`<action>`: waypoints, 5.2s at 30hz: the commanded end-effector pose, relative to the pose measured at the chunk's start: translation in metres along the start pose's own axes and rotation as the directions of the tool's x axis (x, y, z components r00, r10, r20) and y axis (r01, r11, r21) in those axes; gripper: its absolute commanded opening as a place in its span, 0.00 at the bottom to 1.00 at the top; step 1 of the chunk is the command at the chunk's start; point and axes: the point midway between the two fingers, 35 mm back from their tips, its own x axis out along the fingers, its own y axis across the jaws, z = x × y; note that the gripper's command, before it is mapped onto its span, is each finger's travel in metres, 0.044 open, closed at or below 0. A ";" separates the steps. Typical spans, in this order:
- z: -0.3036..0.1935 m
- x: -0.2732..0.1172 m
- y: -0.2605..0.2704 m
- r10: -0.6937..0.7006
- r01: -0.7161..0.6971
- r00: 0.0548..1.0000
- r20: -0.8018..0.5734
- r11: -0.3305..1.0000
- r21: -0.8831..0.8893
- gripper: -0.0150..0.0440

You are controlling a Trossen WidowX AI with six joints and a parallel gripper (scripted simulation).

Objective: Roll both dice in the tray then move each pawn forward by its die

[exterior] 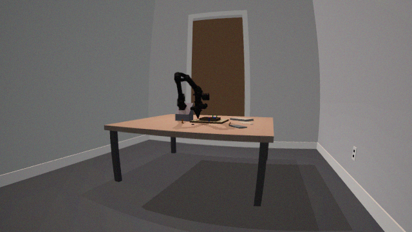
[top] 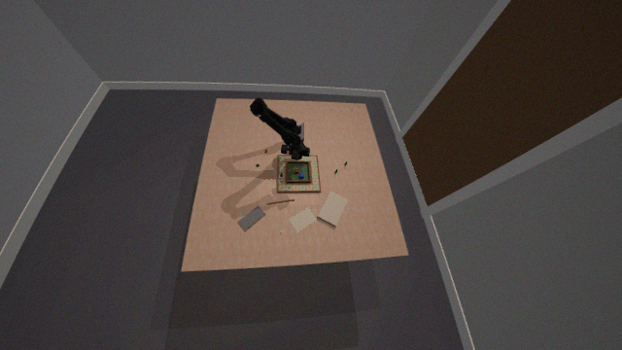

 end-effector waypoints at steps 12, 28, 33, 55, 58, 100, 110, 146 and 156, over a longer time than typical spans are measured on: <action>0.000 0.009 0.000 -0.001 0.001 1.000 -0.001 1.000 0.000 0.52; -0.003 -0.038 -0.001 -0.007 0.007 1.000 -0.004 1.000 -0.010 1.00; -0.003 -0.038 -0.001 -0.007 0.007 1.000 -0.004 1.000 -0.010 1.00; 0.147 -0.045 -0.076 -0.011 0.010 1.000 0.001 0.994 0.106 0.59; 0.147 -0.043 -0.076 -0.011 0.010 1.000 0.001 0.994 0.106 0.59; 0.147 0.011 -0.077 -0.013 0.013 1.000 0.002 0.994 0.106 0.30; 0.150 -0.004 -0.075 -0.007 0.007 1.000 0.002 0.994 0.106 0.25; 0.178 -0.094 -0.026 0.001 -0.001 1.000 0.000 0.995 0.099 0.25; 0.198 -0.072 0.019 0.006 -0.006 1.000 -0.001 0.995 0.095 0.25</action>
